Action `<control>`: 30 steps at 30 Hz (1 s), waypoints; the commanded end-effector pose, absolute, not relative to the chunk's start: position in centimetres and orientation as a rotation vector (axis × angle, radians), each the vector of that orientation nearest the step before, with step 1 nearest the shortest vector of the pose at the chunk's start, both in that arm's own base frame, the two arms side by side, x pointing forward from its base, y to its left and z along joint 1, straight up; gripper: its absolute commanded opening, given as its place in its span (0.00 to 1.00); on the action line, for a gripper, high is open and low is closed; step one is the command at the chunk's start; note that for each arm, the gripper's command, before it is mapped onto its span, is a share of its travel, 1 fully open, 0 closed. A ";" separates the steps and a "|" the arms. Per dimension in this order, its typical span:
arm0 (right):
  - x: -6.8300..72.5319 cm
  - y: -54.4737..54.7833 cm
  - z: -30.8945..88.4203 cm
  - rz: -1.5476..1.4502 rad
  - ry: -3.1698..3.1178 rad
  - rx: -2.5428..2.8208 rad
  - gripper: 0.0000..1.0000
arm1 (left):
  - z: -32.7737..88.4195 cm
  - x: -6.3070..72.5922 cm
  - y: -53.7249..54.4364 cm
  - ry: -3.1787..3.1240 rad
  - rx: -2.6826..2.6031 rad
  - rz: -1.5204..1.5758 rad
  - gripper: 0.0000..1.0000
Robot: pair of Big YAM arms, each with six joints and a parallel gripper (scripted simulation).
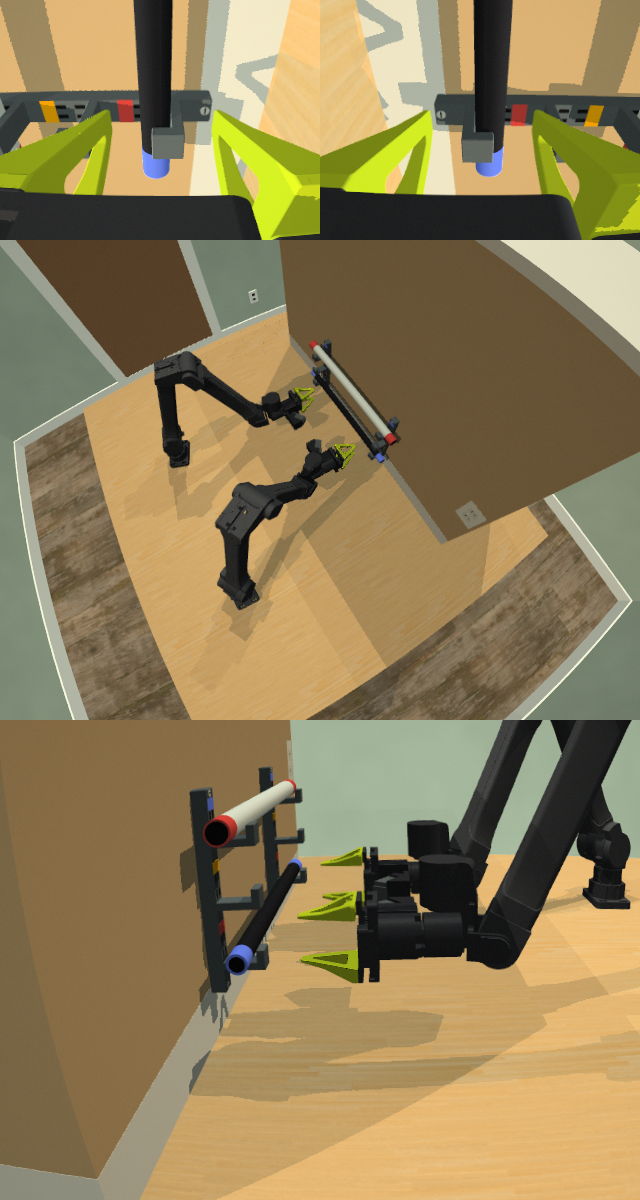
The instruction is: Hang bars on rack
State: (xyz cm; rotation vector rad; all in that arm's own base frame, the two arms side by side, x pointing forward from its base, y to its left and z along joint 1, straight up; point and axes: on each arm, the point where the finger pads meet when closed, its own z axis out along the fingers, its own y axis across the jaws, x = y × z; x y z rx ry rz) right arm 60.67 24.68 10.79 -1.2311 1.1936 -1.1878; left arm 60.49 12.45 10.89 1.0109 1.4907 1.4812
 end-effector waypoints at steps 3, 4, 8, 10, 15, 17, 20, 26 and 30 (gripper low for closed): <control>62.2 25.3 12.1 -1.181 1.178 -1.183 0.58 | 11.1 61.7 13.8 1.483 0.972 1.495 0.58; 62.4 25.4 12.1 -1.181 1.178 -1.184 0.58 | 11.1 61.8 13.8 1.483 0.972 1.495 0.58; 62.6 25.4 12.1 -1.181 1.178 -1.184 0.58 | 11.1 62.0 13.9 1.483 0.972 1.495 0.58; 62.8 25.4 12.2 -1.181 1.177 -1.182 0.58 | 11.2 62.2 14.0 1.482 0.971 1.495 0.58; 63.4 25.4 12.5 -1.182 1.176 -1.179 0.58 | 11.4 62.8 14.1 1.480 0.968 1.496 0.58; 63.6 25.4 12.6 -1.182 1.176 -1.177 0.58 | 11.5 63.0 14.2 1.479 0.967 1.497 0.58; 63.9 25.5 12.7 -1.183 1.175 -1.175 0.58 | 11.7 63.3 14.3 1.477 0.966 1.498 0.58; 64.4 25.5 12.9 -1.184 1.175 -1.173 0.58 | 11.8 63.8 14.4 1.477 0.965 1.498 0.58; 64.8 25.4 12.9 -1.185 1.176 -1.174 0.58 | 11.7 64.2 14.6 1.481 0.968 1.496 0.58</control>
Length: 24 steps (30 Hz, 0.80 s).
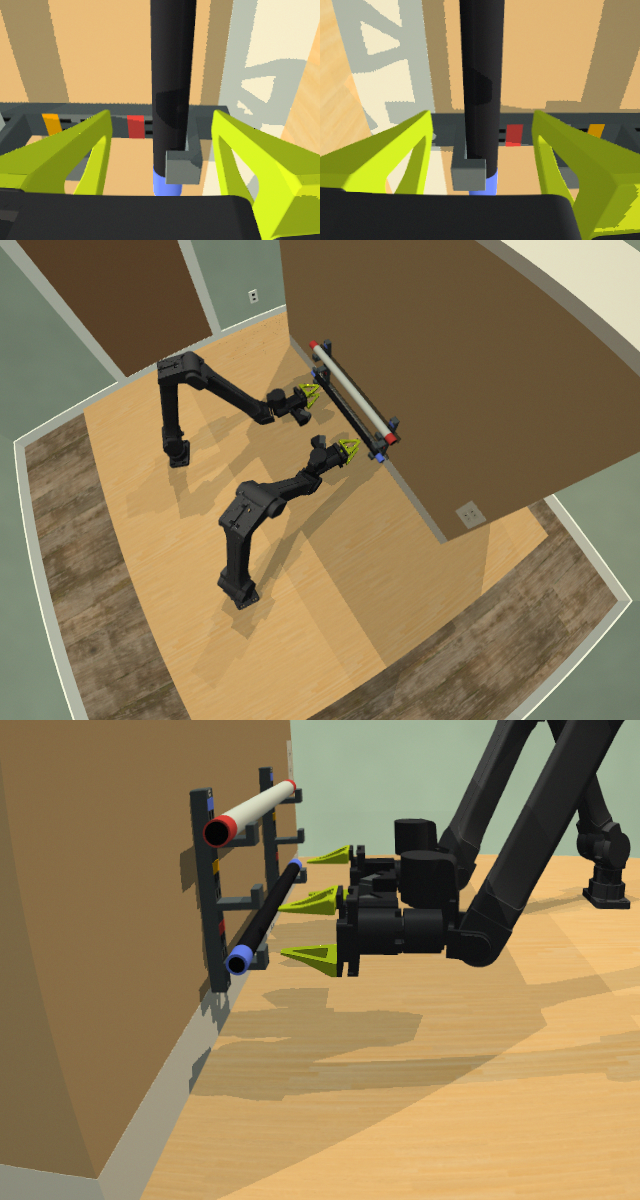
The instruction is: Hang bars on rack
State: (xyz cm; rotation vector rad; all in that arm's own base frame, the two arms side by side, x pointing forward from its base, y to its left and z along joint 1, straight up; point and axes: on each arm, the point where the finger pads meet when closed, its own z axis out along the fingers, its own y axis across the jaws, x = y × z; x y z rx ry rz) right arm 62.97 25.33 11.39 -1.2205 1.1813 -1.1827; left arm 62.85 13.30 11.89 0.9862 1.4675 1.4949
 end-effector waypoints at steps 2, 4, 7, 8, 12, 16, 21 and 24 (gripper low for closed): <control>65.1 25.3 12.9 -1.185 1.177 -1.174 0.58 | 11.6 64.4 14.7 1.483 0.970 1.495 0.58; 65.3 25.3 12.9 -1.186 1.178 -1.174 0.58 | 11.6 64.6 14.7 1.485 0.972 1.494 0.58; 65.6 25.2 12.9 -1.187 1.179 -1.175 0.58 | 11.5 64.9 14.9 1.487 0.975 1.493 0.58; 65.8 25.2 12.9 -1.187 1.179 -1.175 0.58 | 11.5 65.0 14.9 1.488 0.976 1.492 0.58; 66.0 25.2 12.9 -1.188 1.180 -1.175 0.58 | 11.5 65.2 15.0 1.490 0.977 1.491 0.58; 66.4 25.2 12.9 -1.188 1.180 -1.175 0.58 | 11.4 65.7 15.2 1.492 0.979 1.490 0.58; 67.0 25.1 12.9 -1.189 1.181 -1.175 0.58 | 11.4 66.2 15.4 1.493 0.980 1.489 0.58; 67.3 25.1 12.9 -1.189 1.181 -1.175 0.58 | 11.4 66.5 15.5 1.494 0.981 1.489 0.58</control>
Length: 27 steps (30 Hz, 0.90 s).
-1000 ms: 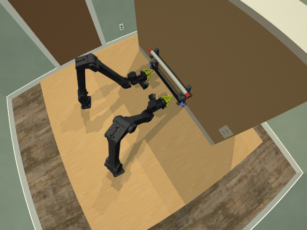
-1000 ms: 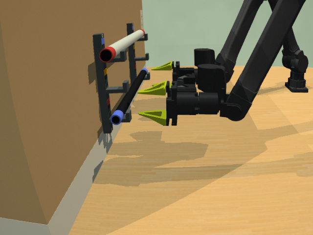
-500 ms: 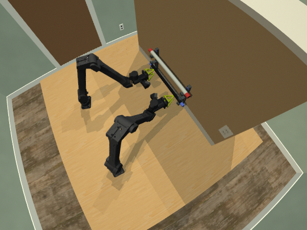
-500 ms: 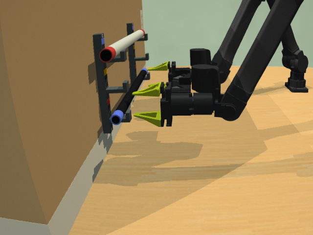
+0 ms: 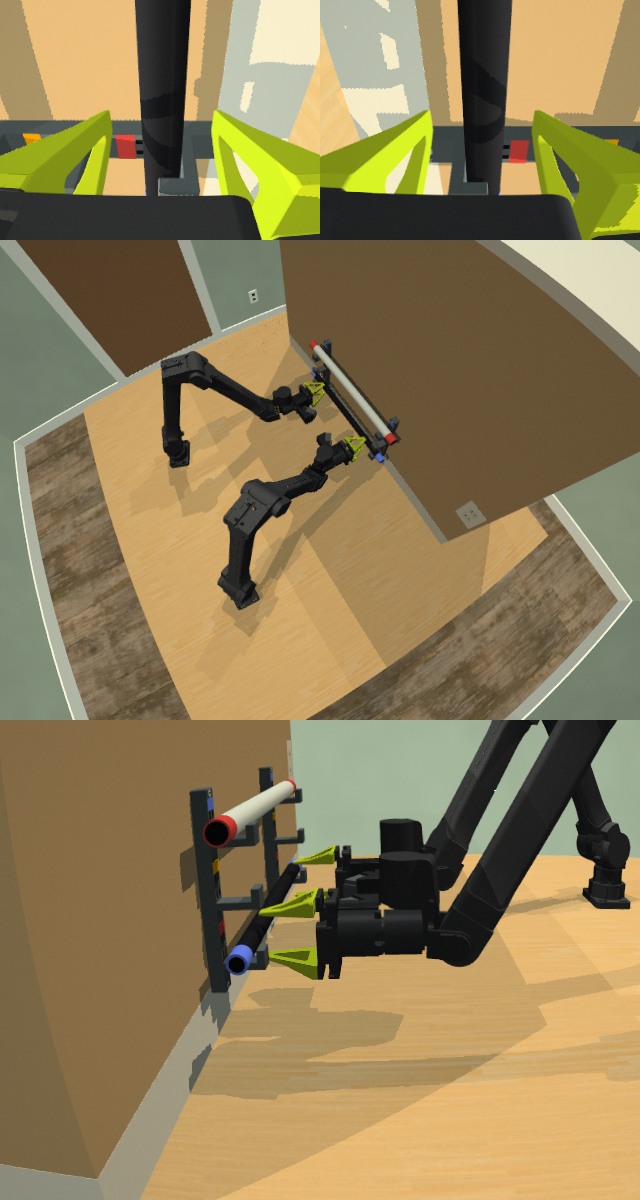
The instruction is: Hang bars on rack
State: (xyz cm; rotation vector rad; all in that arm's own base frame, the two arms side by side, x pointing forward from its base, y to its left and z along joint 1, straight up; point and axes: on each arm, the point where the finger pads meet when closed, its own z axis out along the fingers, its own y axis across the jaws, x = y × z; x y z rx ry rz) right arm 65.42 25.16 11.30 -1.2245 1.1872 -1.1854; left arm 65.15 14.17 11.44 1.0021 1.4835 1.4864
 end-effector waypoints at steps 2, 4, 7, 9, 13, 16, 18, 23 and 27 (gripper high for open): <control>67.6 25.1 13.0 -1.189 1.181 -1.175 0.58 | 11.4 66.7 15.6 1.495 0.981 1.489 0.58; 67.7 25.1 13.0 -1.189 1.181 -1.175 0.58 | 11.4 66.8 15.6 1.495 0.982 1.488 0.58; 67.7 25.1 13.0 -1.189 1.181 -1.175 0.58 | 11.4 66.8 15.6 1.495 0.982 1.488 0.58; 67.7 25.1 13.0 -1.189 1.181 -1.175 0.58 | 11.4 66.8 15.6 1.495 0.982 1.488 0.58; 67.7 25.1 13.0 -1.190 1.181 -1.174 0.58 | 11.4 66.8 15.7 1.495 0.982 1.488 0.58; 67.7 25.1 13.0 -1.190 1.180 -1.174 0.58 | 11.4 66.8 15.7 1.495 0.982 1.488 0.58; 67.7 25.1 13.0 -1.190 1.180 -1.174 0.58 | 11.4 66.8 15.7 1.495 0.982 1.488 0.58; 67.8 25.1 13.1 -1.190 1.180 -1.174 0.58 | 11.4 66.9 15.7 1.495 0.982 1.488 0.58; 68.2 25.1 13.1 -1.190 1.180 -1.174 0.58 | 11.4 67.2 15.8 1.495 0.981 1.488 0.58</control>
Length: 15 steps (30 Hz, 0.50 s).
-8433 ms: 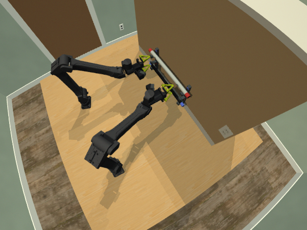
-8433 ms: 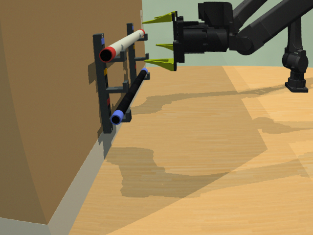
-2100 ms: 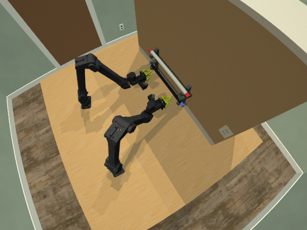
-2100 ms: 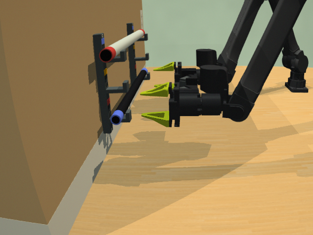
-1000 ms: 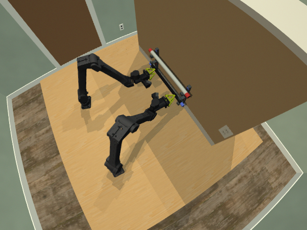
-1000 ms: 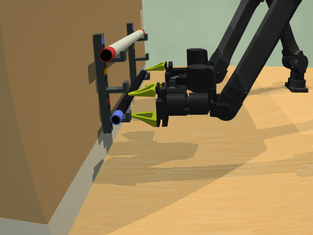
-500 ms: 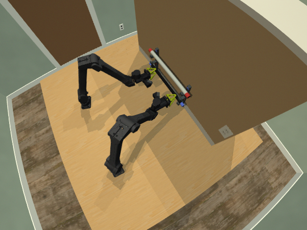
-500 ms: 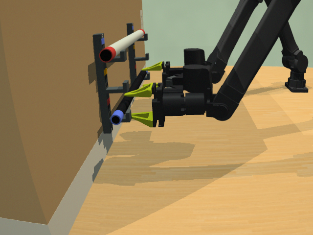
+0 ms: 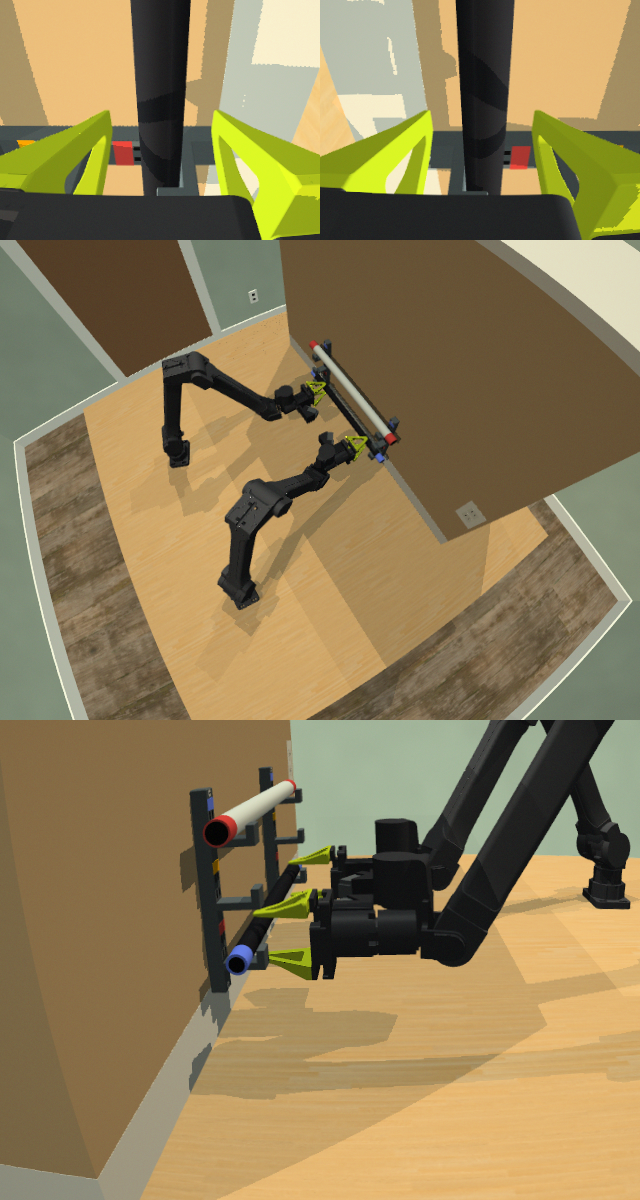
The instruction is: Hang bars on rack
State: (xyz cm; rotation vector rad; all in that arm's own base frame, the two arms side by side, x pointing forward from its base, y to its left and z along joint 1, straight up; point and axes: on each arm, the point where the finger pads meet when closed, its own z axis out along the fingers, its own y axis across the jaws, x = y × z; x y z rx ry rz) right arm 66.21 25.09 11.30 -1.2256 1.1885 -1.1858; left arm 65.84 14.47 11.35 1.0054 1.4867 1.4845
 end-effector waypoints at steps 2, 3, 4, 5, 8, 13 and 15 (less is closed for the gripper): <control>68.3 25.1 13.1 -1.190 1.179 -1.174 0.58 | 11.4 67.3 15.9 1.495 0.981 1.488 0.58; 68.4 25.1 13.1 -1.190 1.179 -1.174 0.58 | 11.4 67.4 15.9 1.495 0.981 1.488 0.58; 68.5 25.1 13.1 -1.190 1.179 -1.174 0.58 | 11.4 67.5 15.9 1.495 0.981 1.488 0.58; 68.6 25.1 13.1 -1.190 1.179 -1.174 0.58 | 11.4 67.6 16.0 1.495 0.981 1.488 0.58; 68.9 25.2 13.2 -1.190 1.179 -1.174 0.58 | 11.4 67.8 16.1 1.495 0.981 1.488 0.58; 69.1 25.2 13.2 -1.190 1.178 -1.174 0.58 | 11.4 67.9 16.1 1.495 0.981 1.488 0.58; 69.1 25.2 13.2 -1.190 1.178 -1.174 0.58 | 11.4 67.9 16.1 1.495 0.981 1.488 0.58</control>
